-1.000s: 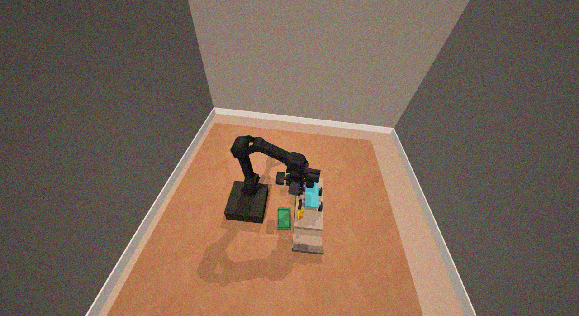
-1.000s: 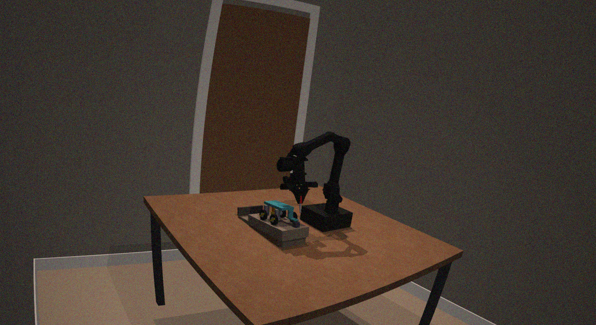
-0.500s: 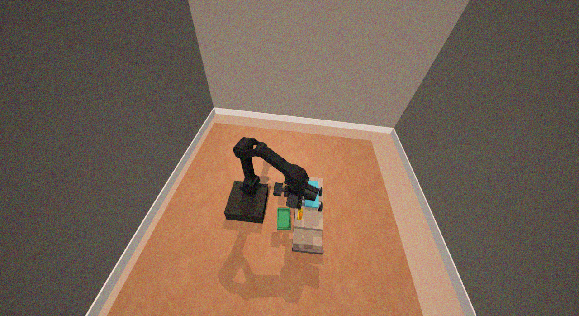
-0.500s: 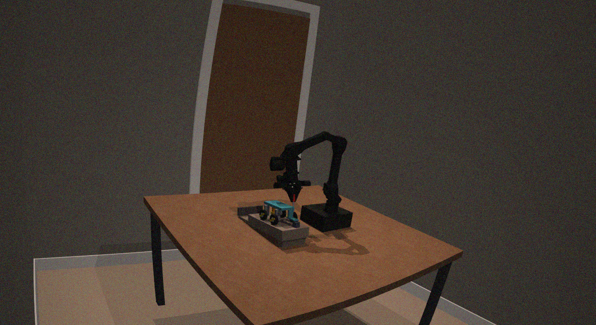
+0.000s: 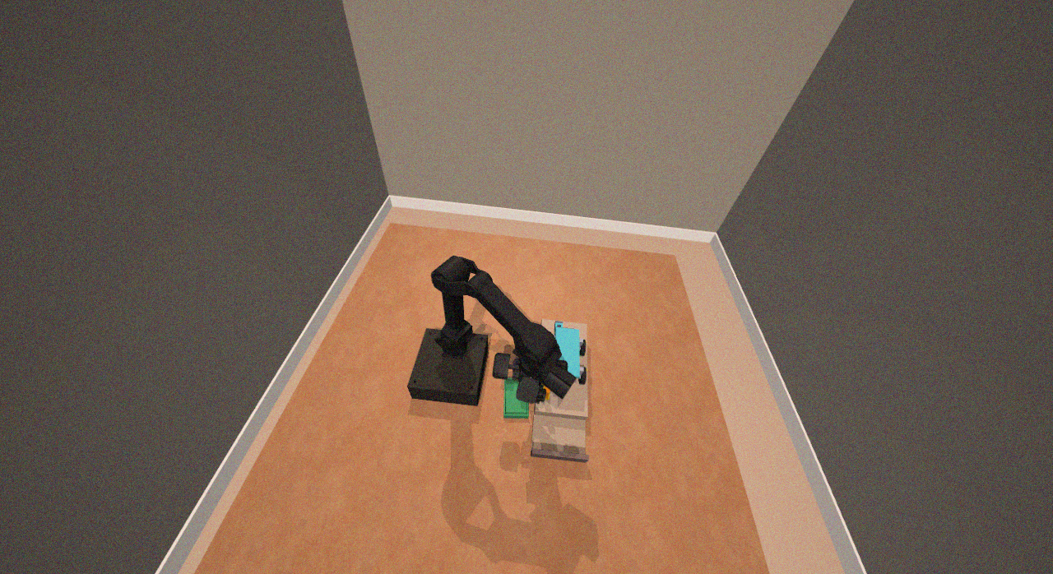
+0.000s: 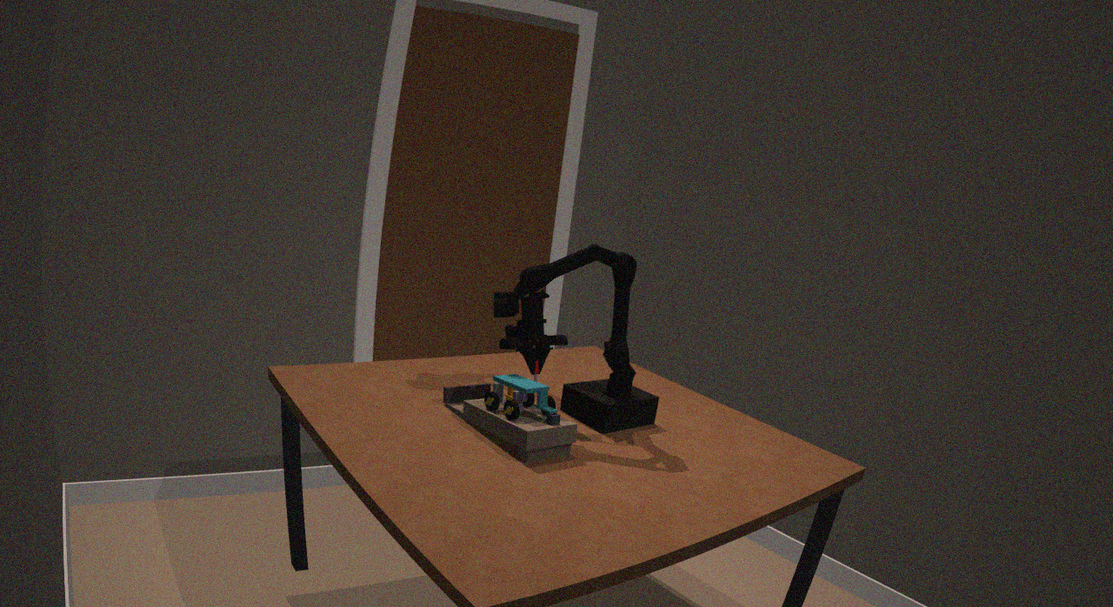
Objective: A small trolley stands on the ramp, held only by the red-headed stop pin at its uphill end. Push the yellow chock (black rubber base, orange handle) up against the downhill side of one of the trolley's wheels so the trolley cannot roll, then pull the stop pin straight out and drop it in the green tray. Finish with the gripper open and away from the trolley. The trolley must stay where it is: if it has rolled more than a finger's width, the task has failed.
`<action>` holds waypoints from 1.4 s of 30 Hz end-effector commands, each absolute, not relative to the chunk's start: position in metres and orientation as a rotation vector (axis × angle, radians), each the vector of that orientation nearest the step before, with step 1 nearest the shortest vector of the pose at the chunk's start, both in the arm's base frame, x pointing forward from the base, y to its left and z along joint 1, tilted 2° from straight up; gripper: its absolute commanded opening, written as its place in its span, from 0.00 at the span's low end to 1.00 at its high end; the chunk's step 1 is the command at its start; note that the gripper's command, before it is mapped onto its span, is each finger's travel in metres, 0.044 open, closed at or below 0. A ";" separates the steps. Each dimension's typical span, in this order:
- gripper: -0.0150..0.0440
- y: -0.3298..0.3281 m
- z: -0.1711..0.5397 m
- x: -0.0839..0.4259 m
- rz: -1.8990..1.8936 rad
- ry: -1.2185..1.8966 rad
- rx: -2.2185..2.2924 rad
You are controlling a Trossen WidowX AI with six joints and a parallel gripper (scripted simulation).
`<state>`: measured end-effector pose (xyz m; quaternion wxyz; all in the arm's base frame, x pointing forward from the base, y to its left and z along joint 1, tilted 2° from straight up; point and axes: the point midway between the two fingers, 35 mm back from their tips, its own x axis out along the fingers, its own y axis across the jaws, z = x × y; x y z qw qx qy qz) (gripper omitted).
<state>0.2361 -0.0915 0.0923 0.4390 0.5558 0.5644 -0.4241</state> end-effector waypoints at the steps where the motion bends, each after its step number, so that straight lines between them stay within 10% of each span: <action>1: 0.25 -0.103 0.091 0.237 -1.054 1.402 1.376; 42: 0.25 -0.094 0.092 0.236 -1.957 0.487 1.991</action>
